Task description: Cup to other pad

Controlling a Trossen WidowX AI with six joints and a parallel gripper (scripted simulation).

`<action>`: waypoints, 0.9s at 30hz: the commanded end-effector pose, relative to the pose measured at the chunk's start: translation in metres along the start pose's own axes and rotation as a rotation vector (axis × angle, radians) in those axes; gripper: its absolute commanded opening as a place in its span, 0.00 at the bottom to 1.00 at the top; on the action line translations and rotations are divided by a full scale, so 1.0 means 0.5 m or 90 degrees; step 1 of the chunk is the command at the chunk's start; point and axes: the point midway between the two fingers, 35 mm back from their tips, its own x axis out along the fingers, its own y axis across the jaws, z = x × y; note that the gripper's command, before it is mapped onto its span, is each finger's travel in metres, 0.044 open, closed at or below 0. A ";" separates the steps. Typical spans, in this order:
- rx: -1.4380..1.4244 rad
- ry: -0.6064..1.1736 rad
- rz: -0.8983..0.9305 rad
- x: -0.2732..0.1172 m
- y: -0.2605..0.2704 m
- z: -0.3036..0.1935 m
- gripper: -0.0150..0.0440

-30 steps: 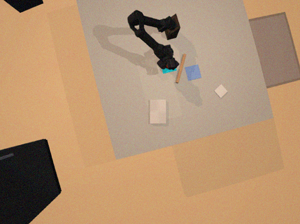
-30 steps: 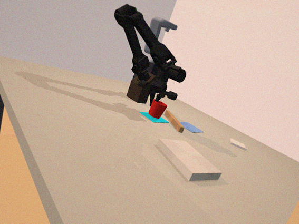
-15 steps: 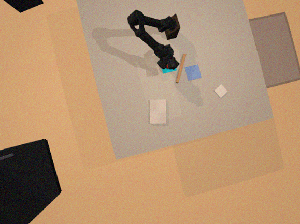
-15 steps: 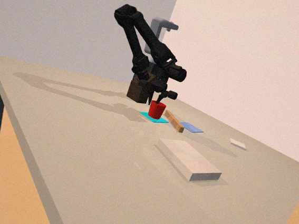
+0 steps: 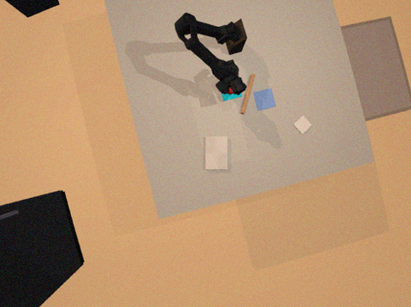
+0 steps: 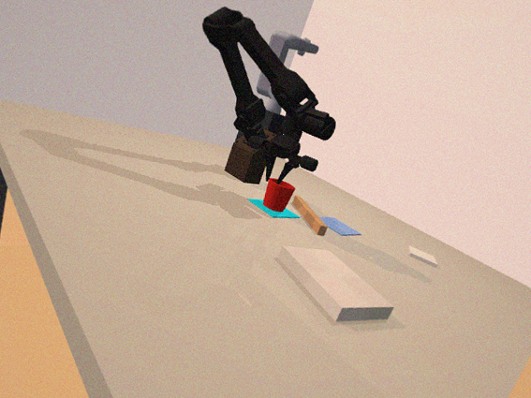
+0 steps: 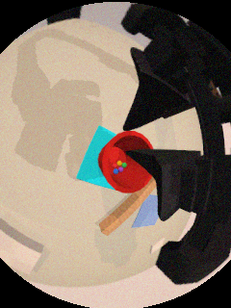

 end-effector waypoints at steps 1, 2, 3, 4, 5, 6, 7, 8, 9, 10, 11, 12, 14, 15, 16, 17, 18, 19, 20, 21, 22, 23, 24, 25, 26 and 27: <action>0.005 0.001 0.002 -0.011 0.003 0.002 0.47; 0.004 0.001 0.002 -0.013 0.003 0.002 0.47; 0.004 0.001 0.002 -0.016 0.003 0.002 0.47; 0.004 0.001 0.002 -0.018 0.003 0.001 0.47; 0.004 0.001 0.002 -0.020 0.003 0.001 0.47; 0.004 0.001 0.002 -0.022 0.003 0.001 0.47; 0.004 0.001 0.002 -0.024 0.003 0.001 0.47; 0.004 0.001 0.002 -0.026 0.003 0.001 0.47; 0.004 0.001 0.002 -0.029 0.003 0.001 0.47; 0.004 0.001 0.001 -0.031 0.003 0.001 0.47; 0.003 0.001 0.001 -0.033 0.003 0.000 0.47; 0.003 0.001 0.001 -0.035 0.003 0.000 0.47; 0.003 0.001 0.001 -0.040 0.003 0.000 0.47; 0.003 0.001 0.001 -0.042 0.003 0.000 0.47; 0.003 0.001 0.001 -0.044 0.002 -0.001 0.47; 0.003 0.000 0.001 -0.046 0.002 -0.001 0.47; 0.003 0.000 0.000 -0.048 0.002 -0.001 0.47; 0.003 0.000 0.000 -0.050 0.002 -0.001 0.47; 0.002 0.000 0.000 -0.052 0.002 -0.001 0.47; 0.002 0.000 0.000 -0.054 0.002 -0.002 0.47; 0.002 0.000 0.000 -0.056 0.001 -0.002 0.47; 0.002 0.000 0.000 -0.058 0.001 -0.002 0.47; 0.002 0.000 0.000 -0.060 0.000 -0.003 0.47; 0.002 -0.001 0.000 -0.061 0.000 -0.003 0.47; -0.003 -0.002 -0.002 -0.054 -0.001 -0.004 0.52; -0.003 -0.002 -0.002 -0.054 -0.001 -0.004 0.56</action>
